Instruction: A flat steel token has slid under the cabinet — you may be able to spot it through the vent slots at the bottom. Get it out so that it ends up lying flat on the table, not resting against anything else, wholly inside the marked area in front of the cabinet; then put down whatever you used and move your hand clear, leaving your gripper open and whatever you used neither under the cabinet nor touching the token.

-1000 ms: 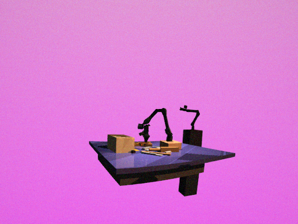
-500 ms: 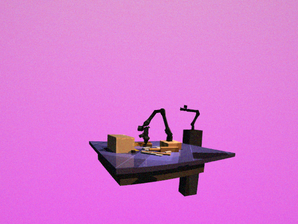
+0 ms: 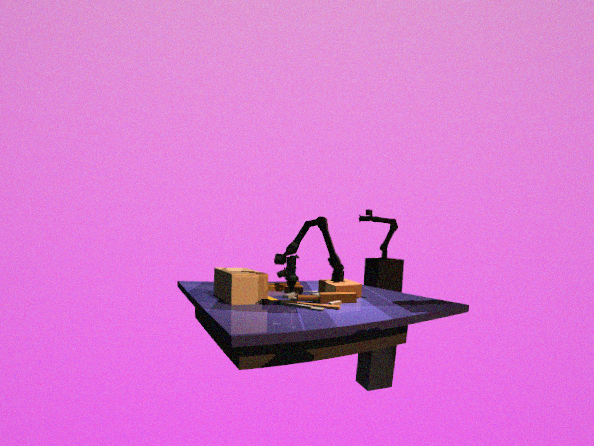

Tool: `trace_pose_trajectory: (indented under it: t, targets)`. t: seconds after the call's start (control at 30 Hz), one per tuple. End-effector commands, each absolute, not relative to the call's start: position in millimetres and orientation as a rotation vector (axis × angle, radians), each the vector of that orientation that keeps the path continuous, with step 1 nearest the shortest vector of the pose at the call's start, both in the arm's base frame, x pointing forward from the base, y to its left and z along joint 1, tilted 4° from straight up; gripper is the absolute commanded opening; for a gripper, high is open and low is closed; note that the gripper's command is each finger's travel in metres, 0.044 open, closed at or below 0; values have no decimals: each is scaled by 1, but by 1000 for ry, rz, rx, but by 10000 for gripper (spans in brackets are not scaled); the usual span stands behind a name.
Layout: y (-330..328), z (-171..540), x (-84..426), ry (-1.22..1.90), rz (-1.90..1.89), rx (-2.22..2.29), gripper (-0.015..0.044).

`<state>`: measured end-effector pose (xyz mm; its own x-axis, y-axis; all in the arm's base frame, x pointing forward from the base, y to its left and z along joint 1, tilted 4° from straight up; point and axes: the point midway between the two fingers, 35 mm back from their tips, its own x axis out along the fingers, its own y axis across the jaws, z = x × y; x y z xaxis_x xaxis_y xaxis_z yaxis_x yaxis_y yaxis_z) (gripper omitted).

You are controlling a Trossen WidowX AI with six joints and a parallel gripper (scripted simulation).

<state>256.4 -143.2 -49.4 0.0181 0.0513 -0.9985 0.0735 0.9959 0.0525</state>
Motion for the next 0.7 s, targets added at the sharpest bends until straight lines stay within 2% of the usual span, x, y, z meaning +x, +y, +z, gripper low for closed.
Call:
trace_pose_trajectory:
  t: [0.0,0.07,0.33,0.43,0.67]
  targets:
    - [-143,-49,257,1552,-18,98,191]
    - [-143,-49,257,1552,-18,98,139]
    - [-143,-49,257,1552,-18,98,85]
    - [-143,-49,257,1552,-18,98,7]
    - [-143,-45,256,1556,-22,101,0]
